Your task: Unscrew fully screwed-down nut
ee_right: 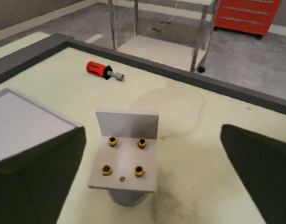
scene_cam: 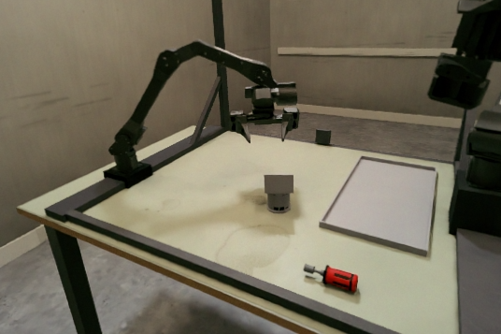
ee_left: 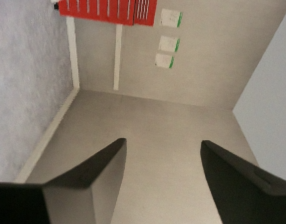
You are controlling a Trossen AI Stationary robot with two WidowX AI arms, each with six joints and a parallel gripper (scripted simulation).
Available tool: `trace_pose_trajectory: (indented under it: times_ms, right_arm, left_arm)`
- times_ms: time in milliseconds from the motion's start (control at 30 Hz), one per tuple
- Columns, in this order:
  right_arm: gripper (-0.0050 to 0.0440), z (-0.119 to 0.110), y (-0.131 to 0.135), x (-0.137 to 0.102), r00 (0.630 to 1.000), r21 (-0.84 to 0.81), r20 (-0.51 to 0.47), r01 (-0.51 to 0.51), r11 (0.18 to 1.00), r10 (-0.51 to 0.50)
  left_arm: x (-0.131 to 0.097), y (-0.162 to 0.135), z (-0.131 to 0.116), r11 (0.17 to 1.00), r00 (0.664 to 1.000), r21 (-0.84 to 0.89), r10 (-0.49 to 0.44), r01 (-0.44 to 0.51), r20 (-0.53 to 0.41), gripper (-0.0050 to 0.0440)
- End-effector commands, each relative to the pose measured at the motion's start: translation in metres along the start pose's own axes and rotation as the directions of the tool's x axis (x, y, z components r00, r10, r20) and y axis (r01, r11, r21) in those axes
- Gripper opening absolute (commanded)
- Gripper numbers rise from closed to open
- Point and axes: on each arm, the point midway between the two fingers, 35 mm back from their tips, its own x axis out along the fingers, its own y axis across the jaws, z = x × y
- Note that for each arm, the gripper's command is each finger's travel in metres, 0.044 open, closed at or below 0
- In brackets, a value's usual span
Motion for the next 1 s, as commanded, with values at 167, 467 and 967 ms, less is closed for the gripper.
trace_pose_trajectory:
  times_ms: [167,467,967]
  right_arm:
    - [0.0400,0.004,0.013,-0.006,0.995,0.041,0.097,0.008,0.999,-0.012]
    - [0.0400,-0.009,0.029,-0.010,0.972,0.032,0.234,-0.001,0.999,-0.007]
    - [0.0400,-0.060,0.034,0.015,0.973,0.038,0.232,0.003,0.999,-0.012]
  left_arm:
    - [-0.004,-0.013,-0.022,0.987,0.997,-0.160,-0.027,0.016,-0.067,0.0215]
    - [-0.004,0.002,-0.052,0.922,0.987,-0.382,0.003,-0.064,-0.160,0.0215]
    - [0.039,0.070,-0.057,0.870,0.932,-0.336,0.323,-0.360,-0.164,0.0215]
